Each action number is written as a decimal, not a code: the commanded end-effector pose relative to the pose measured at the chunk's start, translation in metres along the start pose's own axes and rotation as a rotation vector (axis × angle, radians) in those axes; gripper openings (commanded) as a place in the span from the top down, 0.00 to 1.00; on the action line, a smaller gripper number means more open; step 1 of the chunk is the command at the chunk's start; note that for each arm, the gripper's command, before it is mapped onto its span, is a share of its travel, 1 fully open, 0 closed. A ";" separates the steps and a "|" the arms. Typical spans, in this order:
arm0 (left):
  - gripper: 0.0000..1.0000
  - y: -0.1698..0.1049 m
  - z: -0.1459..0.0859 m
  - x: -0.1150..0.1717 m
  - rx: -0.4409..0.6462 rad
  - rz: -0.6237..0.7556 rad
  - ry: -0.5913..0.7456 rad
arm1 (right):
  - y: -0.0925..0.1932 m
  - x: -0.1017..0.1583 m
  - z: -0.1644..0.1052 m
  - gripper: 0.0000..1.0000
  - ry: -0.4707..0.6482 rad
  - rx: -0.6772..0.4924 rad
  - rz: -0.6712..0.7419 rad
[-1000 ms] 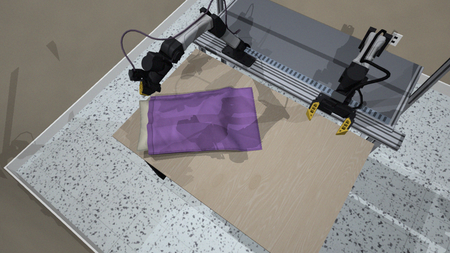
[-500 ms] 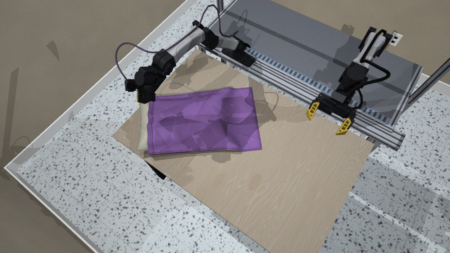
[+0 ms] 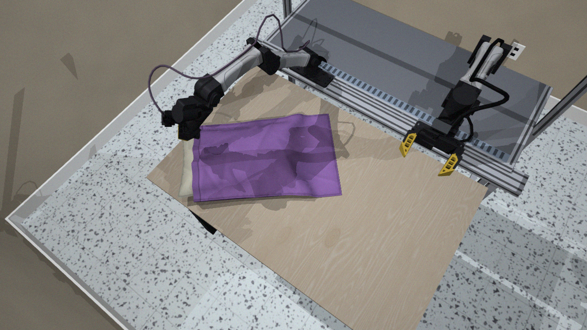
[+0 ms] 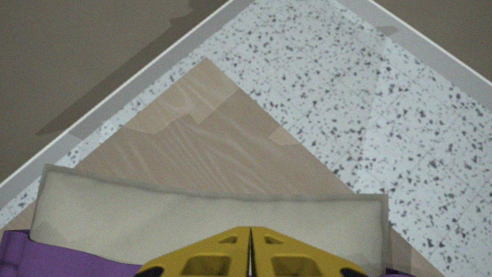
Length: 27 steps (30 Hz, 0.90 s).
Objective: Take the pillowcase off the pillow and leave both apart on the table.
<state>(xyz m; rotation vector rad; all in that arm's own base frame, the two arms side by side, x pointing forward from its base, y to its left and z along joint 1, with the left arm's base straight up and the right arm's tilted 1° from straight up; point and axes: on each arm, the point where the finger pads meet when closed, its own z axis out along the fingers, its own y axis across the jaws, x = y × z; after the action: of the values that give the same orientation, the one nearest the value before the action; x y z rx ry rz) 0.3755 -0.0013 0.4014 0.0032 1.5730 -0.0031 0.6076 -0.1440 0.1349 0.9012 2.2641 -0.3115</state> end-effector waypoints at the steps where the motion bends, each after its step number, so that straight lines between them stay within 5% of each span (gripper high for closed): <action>1: 0.00 0.002 -0.007 -0.016 -0.003 0.004 -0.033 | 0.003 -0.002 -0.002 0.97 -0.003 0.020 0.020; 2: 0.00 0.002 -0.007 -0.016 -0.003 0.004 -0.033 | -0.011 0.008 0.018 0.97 0.036 0.053 0.020; 8: 0.00 0.002 -0.007 -0.016 -0.003 0.004 -0.033 | -0.011 0.012 0.023 0.97 0.042 0.065 0.021; 11: 0.00 0.002 -0.007 -0.016 -0.003 0.004 -0.033 | -0.004 0.038 0.040 0.97 0.080 0.103 0.007; 12: 0.00 0.002 -0.007 -0.016 -0.003 0.004 -0.033 | -0.008 -0.004 0.014 0.97 -0.006 0.054 0.052; 13: 0.00 0.002 -0.007 -0.016 -0.003 0.004 -0.033 | 0.004 0.023 0.029 0.97 0.055 0.044 0.010; 27: 0.00 0.002 -0.007 -0.016 -0.003 0.004 -0.033 | 0.000 0.031 0.040 0.97 0.054 0.089 0.018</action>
<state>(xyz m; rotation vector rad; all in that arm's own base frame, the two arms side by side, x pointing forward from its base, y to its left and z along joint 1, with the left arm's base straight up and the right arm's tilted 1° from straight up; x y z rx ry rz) 0.3755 -0.0013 0.4014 0.0032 1.5730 -0.0031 0.6104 -0.1509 0.0931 0.9750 2.2906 -0.3675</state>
